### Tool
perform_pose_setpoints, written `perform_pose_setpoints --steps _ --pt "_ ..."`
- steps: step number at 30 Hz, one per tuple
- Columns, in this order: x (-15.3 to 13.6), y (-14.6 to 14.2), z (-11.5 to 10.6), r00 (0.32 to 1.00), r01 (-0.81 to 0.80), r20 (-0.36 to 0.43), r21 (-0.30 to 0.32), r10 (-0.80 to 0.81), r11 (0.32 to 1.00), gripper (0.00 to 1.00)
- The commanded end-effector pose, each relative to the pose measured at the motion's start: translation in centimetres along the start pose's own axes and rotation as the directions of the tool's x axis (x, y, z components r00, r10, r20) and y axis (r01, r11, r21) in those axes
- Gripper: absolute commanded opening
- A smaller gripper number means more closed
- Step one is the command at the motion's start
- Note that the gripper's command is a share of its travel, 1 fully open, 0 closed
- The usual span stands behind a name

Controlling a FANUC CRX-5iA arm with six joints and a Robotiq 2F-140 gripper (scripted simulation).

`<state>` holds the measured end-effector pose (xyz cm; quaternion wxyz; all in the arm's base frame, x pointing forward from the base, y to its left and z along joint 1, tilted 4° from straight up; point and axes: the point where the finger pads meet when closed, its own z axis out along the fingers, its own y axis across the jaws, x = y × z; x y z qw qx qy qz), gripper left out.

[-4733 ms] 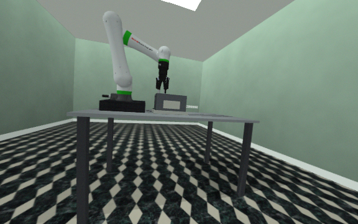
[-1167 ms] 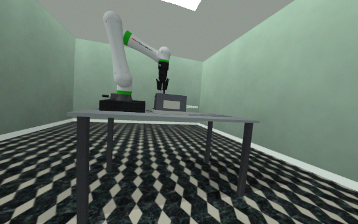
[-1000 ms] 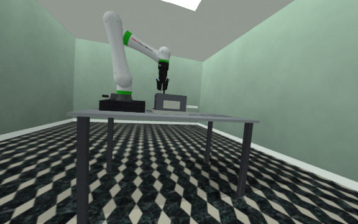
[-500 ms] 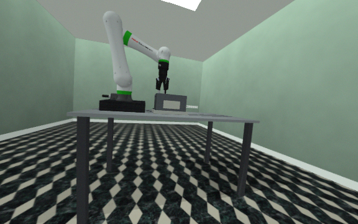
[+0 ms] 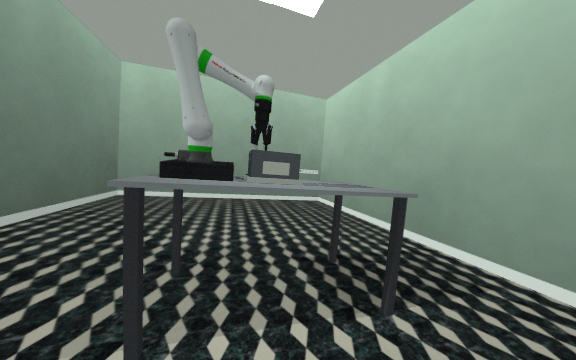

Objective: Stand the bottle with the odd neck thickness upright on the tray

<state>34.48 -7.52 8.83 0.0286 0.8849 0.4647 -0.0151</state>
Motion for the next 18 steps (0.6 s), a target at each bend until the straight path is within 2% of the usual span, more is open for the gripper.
perform_pose_setpoints --steps 1,18 --pt "0.02 0.05 -0.06 1.000 0.000 -0.001 -0.001 0.000 1.000 0.44" --pt "0.02 0.05 -0.40 1.000 0.000 -0.001 -0.001 0.000 1.000 0.44"
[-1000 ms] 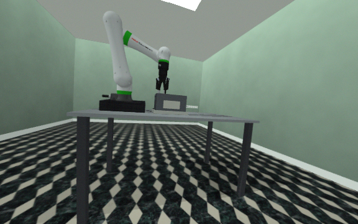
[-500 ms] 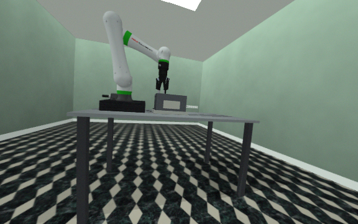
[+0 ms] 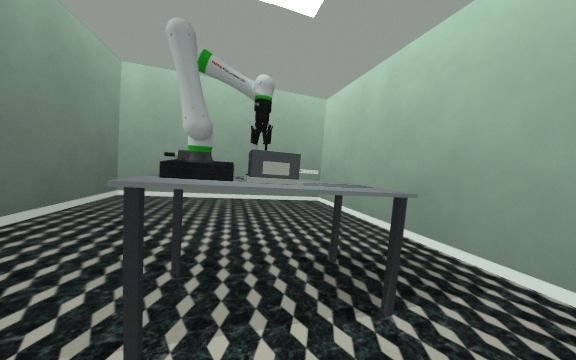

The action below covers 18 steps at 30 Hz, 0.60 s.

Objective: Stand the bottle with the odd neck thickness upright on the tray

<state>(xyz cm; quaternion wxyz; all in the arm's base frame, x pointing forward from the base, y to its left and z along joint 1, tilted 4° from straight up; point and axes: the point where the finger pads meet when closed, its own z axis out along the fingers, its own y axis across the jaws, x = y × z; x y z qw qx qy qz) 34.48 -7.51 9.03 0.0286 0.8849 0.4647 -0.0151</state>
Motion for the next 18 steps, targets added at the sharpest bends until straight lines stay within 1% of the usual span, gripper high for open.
perform_pose_setpoints --steps 1,6,8,18 --pt "0.0 0.0 -0.3 1.000 0.000 -0.001 -0.001 0.000 1.000 0.44" --pt "0.0 0.0 -1.3 1.000 0.000 -0.001 -0.001 0.000 1.000 0.44" --pt "0.0 0.0 -1.3 1.000 0.000 -0.001 -0.001 0.000 1.000 0.44" --pt "0.0 0.0 -4.6 1.000 0.000 -0.001 -0.001 0.000 1.000 0.44"
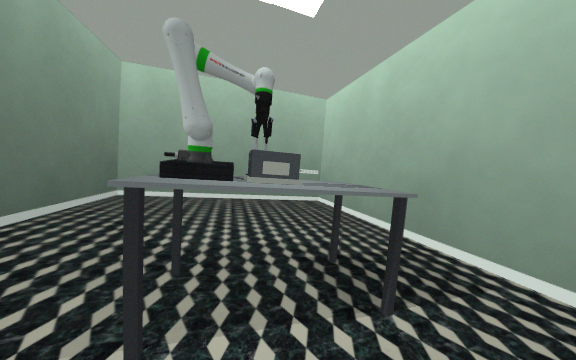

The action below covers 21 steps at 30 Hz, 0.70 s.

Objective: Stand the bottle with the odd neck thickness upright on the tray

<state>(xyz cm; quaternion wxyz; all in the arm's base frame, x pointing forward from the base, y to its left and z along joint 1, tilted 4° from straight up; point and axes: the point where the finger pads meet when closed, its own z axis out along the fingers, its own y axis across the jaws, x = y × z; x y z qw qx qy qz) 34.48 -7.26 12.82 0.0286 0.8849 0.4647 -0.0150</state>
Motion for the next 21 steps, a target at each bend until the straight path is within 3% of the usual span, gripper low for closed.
perform_pose_setpoints --steps 1,13,21 --pt "0.0 0.0 -1.1 1.000 0.000 0.000 -0.001 0.000 1.000 0.44" --pt "0.0 0.0 -3.9 1.000 0.000 0.000 -0.001 0.000 1.000 0.44" --pt "0.0 0.0 -4.6 1.000 0.000 0.000 -0.001 0.000 1.000 0.44"
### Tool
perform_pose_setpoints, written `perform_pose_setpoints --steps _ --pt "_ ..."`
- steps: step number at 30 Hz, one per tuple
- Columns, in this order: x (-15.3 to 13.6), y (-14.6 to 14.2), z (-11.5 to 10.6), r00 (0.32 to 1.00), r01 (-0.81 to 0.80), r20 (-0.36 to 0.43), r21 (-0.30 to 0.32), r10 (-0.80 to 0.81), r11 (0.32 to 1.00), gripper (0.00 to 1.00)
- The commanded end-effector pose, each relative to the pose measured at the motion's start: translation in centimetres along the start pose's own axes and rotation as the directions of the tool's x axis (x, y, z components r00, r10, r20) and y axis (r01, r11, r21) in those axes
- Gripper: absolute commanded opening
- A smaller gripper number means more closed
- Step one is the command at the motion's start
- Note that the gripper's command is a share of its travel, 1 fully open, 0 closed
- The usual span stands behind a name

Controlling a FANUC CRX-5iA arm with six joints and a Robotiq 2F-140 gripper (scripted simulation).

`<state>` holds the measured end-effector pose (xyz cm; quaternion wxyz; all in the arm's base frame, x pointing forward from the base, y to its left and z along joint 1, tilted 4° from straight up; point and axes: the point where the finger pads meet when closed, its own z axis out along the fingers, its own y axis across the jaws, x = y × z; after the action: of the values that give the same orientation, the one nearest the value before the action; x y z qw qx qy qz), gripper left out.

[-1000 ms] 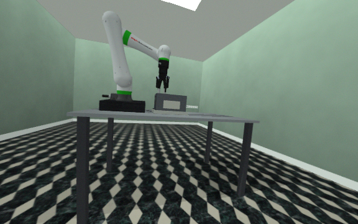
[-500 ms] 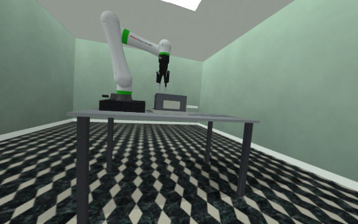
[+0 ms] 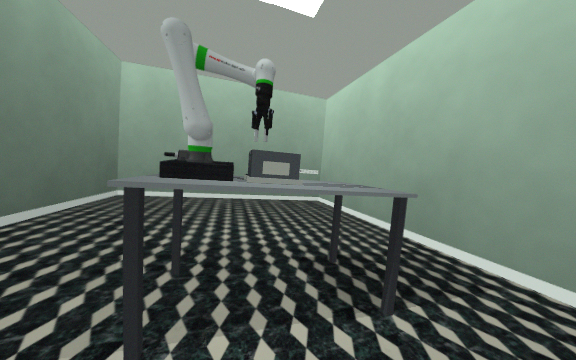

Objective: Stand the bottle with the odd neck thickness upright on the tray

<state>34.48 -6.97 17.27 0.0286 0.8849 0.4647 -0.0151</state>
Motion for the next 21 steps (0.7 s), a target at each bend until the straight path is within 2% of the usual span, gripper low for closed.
perform_pose_setpoints --steps 1,4,5,21 --pt "0.01 0.04 -0.10 1.000 0.000 0.000 -0.001 0.000 1.000 0.44" --pt "0.01 0.04 -0.10 1.000 0.000 0.000 -0.001 0.000 1.000 0.44" --pt "0.01 0.04 -0.10 1.000 0.000 0.000 -0.001 0.000 1.000 0.10" --pt "0.01 0.04 -0.10 1.000 0.000 0.000 -0.001 0.000 1.000 0.10"
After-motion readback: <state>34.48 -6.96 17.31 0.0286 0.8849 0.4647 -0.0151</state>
